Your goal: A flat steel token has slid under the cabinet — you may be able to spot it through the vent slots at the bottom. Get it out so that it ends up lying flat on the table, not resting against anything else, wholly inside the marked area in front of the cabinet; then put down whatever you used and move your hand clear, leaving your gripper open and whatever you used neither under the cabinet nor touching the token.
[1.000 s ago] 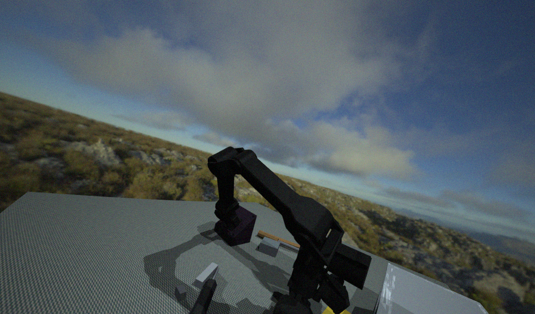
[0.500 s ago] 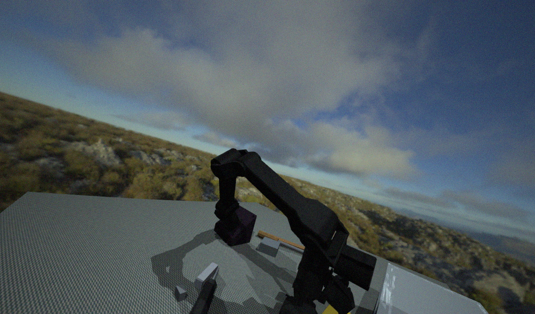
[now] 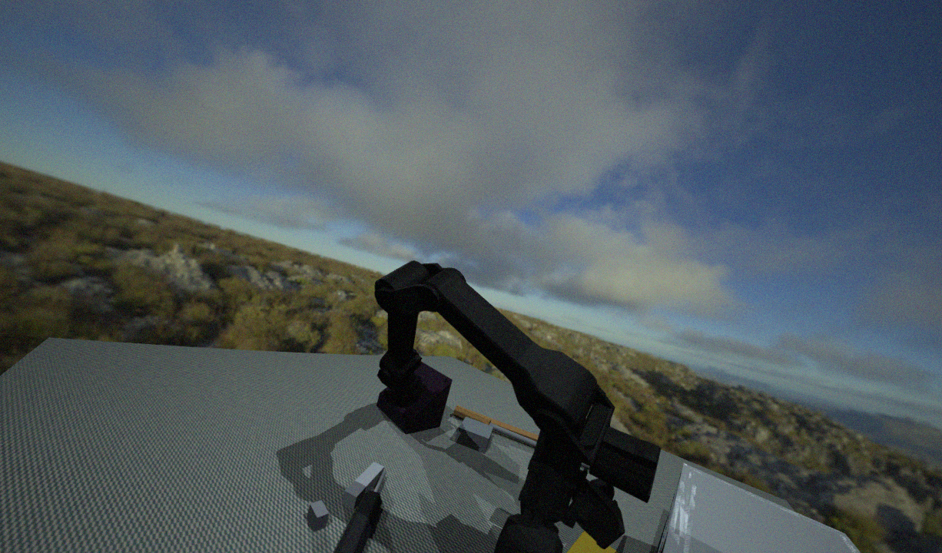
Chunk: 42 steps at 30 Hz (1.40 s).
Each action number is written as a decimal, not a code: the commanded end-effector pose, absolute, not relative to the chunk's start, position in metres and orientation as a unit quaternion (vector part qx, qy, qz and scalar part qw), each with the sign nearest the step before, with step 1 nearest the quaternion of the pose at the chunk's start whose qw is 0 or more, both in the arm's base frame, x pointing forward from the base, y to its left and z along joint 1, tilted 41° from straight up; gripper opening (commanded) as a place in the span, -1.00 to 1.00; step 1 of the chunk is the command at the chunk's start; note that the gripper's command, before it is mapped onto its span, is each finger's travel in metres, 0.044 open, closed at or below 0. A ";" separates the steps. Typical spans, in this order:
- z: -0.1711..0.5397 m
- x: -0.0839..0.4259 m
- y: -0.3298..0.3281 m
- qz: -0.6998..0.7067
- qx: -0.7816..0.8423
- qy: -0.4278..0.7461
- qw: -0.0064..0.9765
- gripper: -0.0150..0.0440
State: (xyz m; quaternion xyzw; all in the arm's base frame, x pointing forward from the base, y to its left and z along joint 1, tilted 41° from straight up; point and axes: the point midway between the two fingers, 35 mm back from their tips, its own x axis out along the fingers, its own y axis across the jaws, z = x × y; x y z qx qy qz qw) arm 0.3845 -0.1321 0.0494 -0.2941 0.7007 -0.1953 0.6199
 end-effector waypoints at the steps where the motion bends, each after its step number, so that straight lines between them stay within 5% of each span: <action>1: 0.044 0.382 -0.127 -0.192 -0.293 0.703 0.619 -0.49; 42: 0.051 0.350 -0.132 -0.192 -0.294 0.704 0.618 -0.49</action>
